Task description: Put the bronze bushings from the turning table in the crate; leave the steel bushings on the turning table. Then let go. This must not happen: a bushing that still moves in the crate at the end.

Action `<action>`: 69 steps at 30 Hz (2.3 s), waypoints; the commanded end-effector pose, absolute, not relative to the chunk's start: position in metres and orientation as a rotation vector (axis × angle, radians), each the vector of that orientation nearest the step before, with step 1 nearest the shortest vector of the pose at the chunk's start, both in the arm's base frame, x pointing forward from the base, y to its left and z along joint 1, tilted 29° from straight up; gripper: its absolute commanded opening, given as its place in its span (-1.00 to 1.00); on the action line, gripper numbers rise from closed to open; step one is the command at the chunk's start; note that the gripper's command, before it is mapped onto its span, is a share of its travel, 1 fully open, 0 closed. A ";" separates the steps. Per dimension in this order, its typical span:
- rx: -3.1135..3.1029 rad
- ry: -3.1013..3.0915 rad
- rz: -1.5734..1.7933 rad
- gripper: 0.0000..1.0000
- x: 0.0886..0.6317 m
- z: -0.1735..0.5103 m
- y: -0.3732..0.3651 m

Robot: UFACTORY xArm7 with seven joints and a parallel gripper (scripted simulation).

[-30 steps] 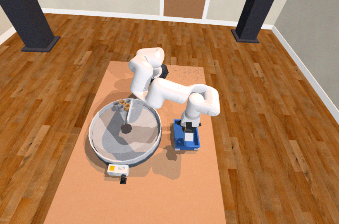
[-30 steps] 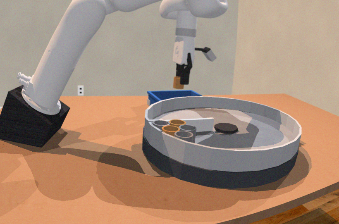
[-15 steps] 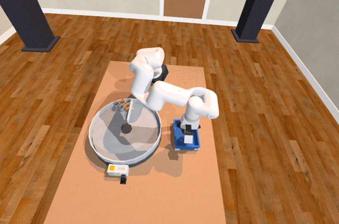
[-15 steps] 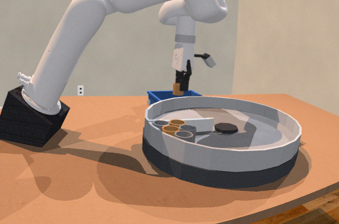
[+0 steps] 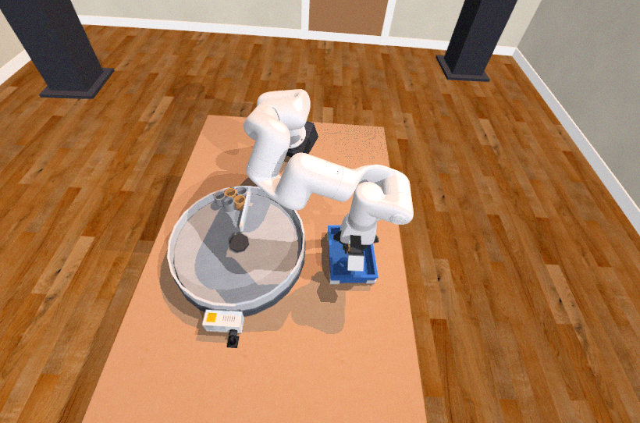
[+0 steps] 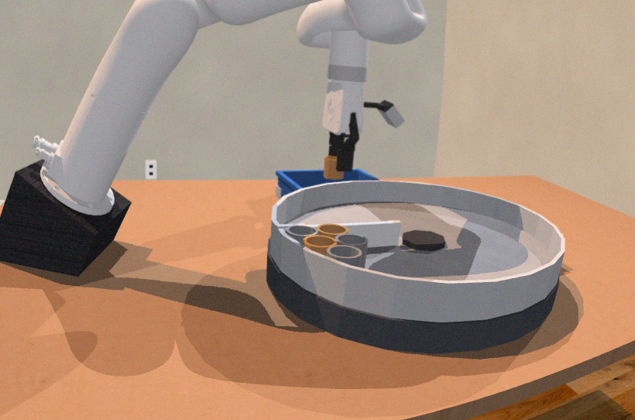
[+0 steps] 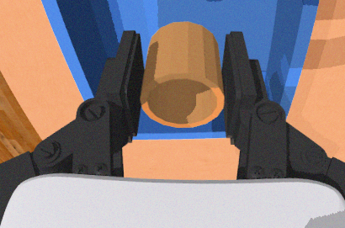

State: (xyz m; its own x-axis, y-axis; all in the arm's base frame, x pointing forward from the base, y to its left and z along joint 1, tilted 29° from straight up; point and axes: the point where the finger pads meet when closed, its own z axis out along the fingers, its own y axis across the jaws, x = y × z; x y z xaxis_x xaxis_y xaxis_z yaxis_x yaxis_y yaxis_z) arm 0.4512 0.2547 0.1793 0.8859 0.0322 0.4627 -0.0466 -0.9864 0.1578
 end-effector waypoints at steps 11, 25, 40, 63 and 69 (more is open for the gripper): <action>2.891 -0.009 0.717 -1.00 0.456 0.171 0.254; 2.891 -0.009 0.717 -1.00 0.466 0.152 0.251; 2.891 -0.009 0.717 -1.00 0.470 0.145 0.249; 2.891 -0.009 0.717 -1.00 0.471 0.143 0.249; 2.891 -0.009 0.717 -1.00 0.472 0.141 0.249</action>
State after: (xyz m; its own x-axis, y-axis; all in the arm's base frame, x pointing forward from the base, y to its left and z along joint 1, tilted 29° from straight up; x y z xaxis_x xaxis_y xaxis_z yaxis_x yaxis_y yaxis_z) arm 0.4718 0.2476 0.1408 0.8860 0.0322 0.4625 -0.0466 -0.9864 0.1579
